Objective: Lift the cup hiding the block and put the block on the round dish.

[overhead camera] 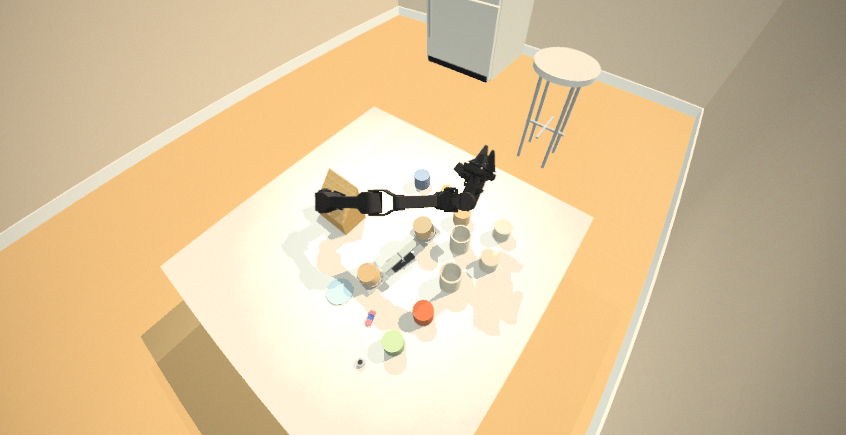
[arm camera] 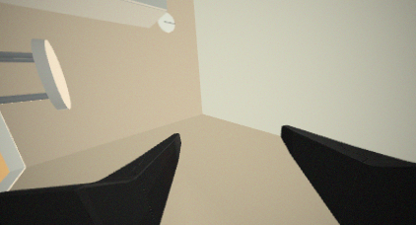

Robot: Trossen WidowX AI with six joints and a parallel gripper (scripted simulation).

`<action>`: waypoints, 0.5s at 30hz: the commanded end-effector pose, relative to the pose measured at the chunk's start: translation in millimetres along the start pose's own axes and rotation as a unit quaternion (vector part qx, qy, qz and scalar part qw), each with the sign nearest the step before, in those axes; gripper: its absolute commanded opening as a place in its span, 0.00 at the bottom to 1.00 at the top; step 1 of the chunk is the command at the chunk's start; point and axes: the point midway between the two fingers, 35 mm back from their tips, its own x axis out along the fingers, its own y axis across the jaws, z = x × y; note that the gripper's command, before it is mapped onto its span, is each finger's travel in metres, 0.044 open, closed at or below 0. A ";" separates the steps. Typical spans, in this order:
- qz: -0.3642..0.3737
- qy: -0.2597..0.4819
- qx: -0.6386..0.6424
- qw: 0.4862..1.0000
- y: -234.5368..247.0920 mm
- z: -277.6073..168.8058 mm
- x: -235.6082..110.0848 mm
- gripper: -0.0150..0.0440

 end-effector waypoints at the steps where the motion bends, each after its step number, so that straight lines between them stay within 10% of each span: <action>1: 0.001 0.001 0.003 1.000 0.0 0.0 0.3 0.98; 15: 0.053 0.071 0.214 0.973 1.5 2.9 20.4 1.00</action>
